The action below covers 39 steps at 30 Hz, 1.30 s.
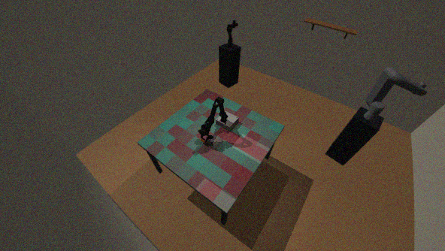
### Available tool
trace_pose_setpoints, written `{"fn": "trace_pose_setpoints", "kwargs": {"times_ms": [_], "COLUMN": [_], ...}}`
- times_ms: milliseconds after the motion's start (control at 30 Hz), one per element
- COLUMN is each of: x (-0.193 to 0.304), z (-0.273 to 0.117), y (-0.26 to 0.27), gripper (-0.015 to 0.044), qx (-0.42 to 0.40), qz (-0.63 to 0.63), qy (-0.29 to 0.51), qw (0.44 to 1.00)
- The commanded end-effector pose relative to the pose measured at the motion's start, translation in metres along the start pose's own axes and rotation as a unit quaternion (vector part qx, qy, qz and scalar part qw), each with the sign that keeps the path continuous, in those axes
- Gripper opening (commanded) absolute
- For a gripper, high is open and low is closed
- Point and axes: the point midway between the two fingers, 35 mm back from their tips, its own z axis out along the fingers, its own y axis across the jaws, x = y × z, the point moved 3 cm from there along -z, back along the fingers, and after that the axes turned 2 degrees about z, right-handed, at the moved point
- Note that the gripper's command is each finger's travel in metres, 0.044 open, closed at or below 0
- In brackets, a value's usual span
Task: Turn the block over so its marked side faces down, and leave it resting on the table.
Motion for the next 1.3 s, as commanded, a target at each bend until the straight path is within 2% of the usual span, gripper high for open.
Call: {"fn": "trace_pose_setpoints", "kwargs": {"times_ms": [0, 633, 1267], "x": [0.001, 0.015, 0.034], "z": [0.006, 0.038, 0.028], "y": [0.000, -0.001, -0.001], "gripper": [0.0000, 0.0000, 0.0000], "qx": [-0.002, -0.007, -0.011], "qz": [-0.002, -0.002, -0.003], "qy": [-0.018, -0.146, -0.271], "qw": [1.000, 0.989, 0.963]}}
